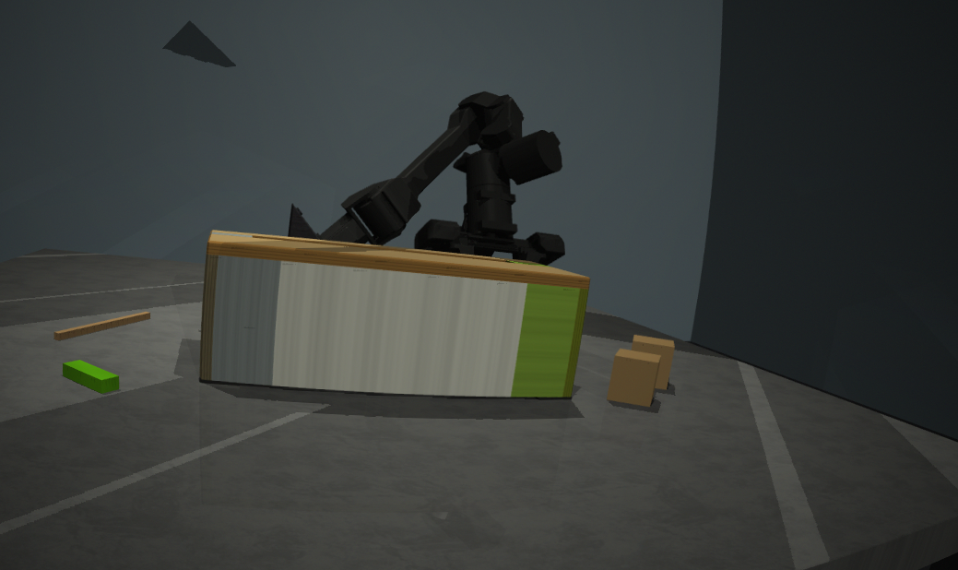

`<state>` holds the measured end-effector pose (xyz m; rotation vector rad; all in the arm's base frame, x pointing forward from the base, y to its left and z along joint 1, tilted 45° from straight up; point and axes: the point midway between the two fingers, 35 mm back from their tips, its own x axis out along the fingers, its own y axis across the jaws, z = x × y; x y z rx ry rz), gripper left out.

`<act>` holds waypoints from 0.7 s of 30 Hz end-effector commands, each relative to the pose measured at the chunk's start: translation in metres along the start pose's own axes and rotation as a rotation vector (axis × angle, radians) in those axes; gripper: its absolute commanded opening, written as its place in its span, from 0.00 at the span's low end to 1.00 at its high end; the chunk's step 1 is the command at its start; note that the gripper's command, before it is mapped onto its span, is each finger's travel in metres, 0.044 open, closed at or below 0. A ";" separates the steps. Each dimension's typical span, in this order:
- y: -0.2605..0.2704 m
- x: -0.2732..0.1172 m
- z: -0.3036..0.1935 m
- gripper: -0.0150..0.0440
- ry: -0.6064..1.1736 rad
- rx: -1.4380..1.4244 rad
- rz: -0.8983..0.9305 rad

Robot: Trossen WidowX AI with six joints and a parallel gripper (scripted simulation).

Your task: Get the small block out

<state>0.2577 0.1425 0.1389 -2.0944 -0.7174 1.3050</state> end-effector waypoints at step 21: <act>0.002 0.036 0.018 0.74 -0.001 0.013 0.005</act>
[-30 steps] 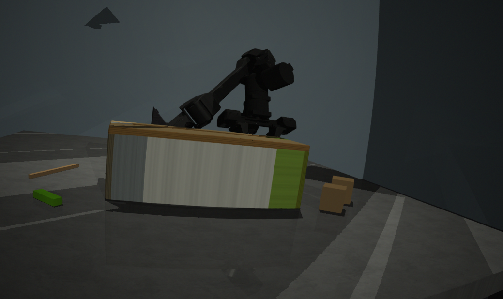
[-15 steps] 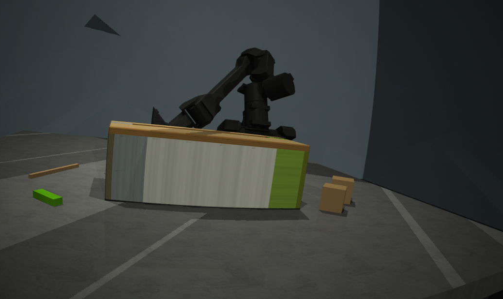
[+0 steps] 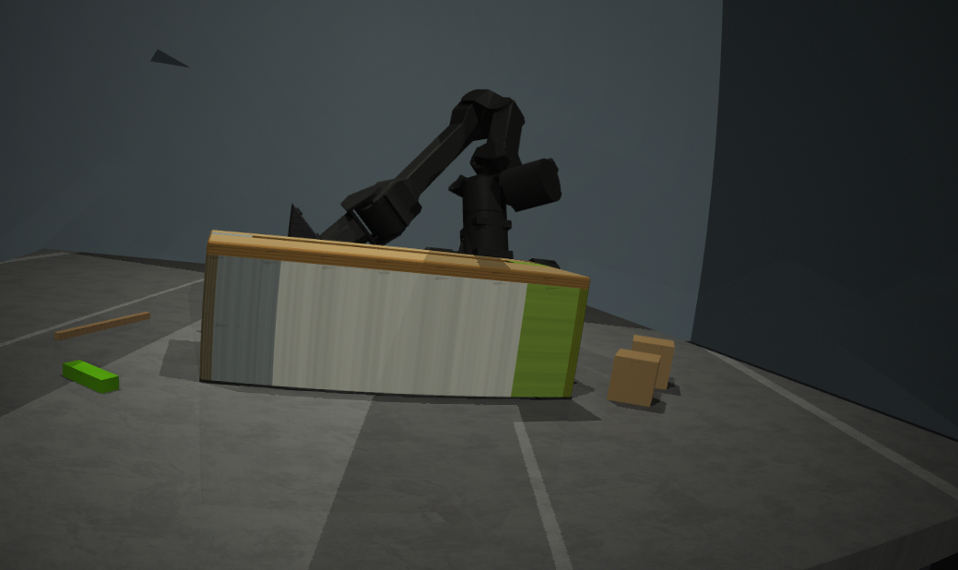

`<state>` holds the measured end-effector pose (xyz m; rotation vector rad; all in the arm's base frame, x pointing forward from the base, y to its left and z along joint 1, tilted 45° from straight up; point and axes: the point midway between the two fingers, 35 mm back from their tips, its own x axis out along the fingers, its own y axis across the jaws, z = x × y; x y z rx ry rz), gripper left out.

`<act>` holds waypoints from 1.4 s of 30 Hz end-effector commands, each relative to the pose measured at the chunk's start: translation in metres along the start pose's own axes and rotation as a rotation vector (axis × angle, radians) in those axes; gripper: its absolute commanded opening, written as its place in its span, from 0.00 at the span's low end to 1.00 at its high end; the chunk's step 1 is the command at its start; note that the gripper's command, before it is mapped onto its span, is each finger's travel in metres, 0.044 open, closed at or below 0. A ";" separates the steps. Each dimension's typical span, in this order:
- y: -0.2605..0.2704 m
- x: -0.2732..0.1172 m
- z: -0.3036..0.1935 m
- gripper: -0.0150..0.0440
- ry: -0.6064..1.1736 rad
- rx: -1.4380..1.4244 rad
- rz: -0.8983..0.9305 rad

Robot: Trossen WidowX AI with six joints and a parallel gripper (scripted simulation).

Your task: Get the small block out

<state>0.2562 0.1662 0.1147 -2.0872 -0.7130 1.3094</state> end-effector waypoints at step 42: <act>0.001 -0.039 -0.014 0.25 0.002 0.004 0.003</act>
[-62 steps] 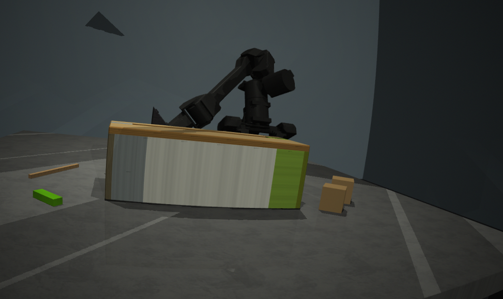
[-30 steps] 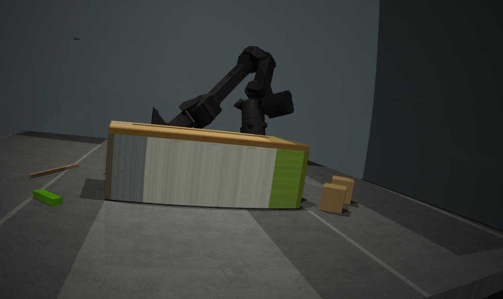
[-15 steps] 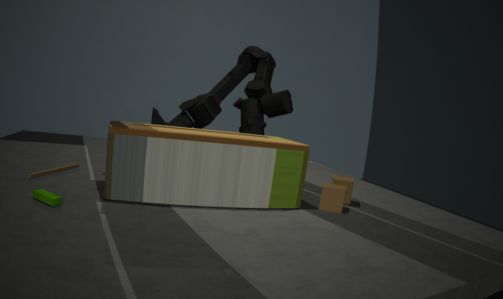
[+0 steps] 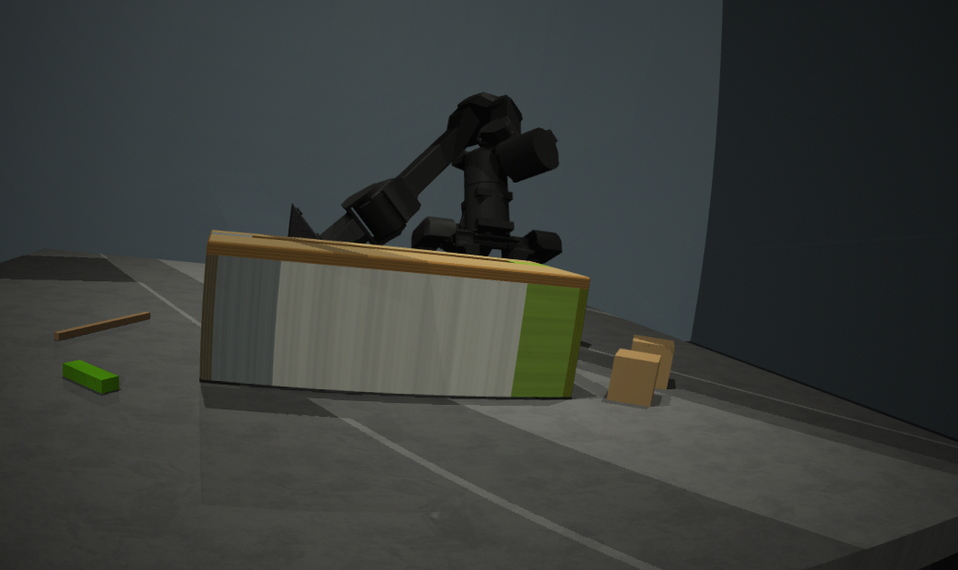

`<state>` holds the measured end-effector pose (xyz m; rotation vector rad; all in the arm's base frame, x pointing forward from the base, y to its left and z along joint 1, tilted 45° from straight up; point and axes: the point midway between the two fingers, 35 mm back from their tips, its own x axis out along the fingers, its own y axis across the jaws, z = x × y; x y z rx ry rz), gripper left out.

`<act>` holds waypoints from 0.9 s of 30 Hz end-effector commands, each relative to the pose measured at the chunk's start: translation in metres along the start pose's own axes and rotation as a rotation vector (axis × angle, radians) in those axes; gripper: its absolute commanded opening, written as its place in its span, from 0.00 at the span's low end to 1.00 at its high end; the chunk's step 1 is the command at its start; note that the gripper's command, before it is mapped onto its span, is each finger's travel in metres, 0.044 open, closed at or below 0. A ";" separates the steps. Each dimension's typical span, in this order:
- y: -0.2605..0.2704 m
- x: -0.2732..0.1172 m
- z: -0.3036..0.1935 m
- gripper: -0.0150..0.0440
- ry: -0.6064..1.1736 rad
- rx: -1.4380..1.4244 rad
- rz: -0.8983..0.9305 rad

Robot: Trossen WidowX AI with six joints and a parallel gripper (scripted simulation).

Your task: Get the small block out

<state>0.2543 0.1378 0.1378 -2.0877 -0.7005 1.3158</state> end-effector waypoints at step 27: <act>0.018 -0.022 0.001 0.25 -0.048 1.110 0.030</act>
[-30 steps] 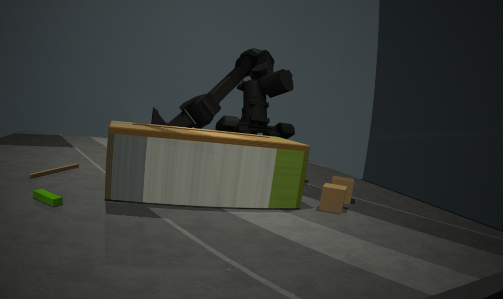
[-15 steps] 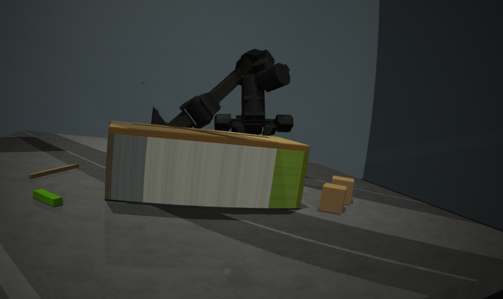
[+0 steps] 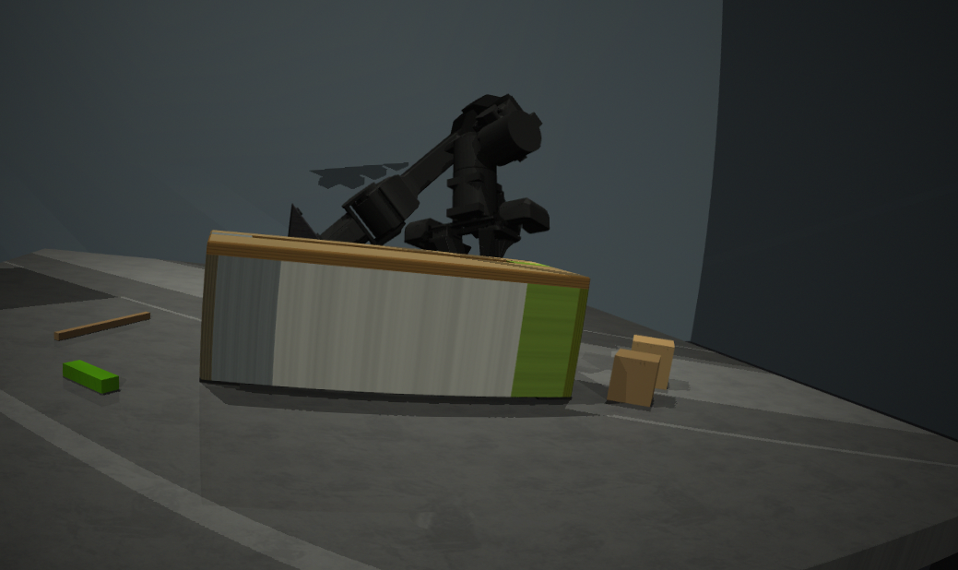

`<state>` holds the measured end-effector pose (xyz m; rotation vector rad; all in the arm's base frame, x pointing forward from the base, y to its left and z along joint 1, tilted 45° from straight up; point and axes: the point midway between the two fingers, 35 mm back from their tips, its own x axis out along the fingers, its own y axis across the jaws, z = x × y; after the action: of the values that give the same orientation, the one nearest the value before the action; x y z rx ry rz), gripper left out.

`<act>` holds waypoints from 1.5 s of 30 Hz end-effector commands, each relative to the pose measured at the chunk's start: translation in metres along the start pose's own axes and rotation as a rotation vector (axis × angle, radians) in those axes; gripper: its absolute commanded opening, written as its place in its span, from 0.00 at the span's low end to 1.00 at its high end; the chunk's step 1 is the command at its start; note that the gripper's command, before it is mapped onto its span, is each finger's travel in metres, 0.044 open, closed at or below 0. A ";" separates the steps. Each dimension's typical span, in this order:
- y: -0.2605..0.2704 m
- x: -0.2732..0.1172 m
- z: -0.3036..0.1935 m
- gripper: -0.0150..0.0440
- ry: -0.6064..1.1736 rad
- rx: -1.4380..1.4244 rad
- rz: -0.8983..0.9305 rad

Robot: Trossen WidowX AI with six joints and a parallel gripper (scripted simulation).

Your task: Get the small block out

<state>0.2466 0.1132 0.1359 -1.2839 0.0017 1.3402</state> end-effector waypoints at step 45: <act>0.017 -0.038 -0.013 0.25 -0.053 2.077 0.084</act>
<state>0.2298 0.0763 0.1407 0.4042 1.0450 0.7765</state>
